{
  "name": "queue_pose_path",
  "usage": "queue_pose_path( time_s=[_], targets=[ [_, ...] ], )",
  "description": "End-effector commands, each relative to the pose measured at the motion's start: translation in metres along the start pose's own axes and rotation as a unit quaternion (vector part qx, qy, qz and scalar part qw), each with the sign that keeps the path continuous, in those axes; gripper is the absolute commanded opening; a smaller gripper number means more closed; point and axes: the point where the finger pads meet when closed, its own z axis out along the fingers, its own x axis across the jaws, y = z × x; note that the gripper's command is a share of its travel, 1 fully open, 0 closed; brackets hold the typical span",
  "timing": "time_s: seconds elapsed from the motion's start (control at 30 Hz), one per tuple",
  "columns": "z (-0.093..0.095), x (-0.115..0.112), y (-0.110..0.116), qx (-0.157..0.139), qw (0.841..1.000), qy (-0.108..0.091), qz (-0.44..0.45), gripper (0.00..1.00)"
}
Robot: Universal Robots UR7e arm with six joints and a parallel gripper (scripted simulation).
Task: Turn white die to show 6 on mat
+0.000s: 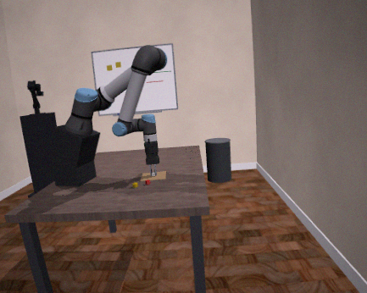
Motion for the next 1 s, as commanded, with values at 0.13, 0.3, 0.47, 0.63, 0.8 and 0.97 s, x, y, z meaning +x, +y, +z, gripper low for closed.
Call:
queue_pose_path(
  time_s=[0.13,0.3,0.47,0.63,0.8,0.97],
  targets=[
    [-0.0003,-0.0004,0.0000,0.000,1.000,-0.001,0.000,0.40],
    [-0.0003,-0.0004,0.0000,0.000,1.000,-0.001,0.000,0.40],
    [-0.0003,-0.0004,0.0000,0.000,1.000,-0.001,0.000,0.52],
    [-0.0003,-0.0004,0.0000,0.000,1.000,-0.001,0.000,0.58],
    [-0.0003,-0.0004,0.0000,0.000,1.000,-0.001,0.000,0.64],
    [-0.0003,-0.0004,0.0000,0.000,1.000,-0.001,0.000,0.70]
  ],
)
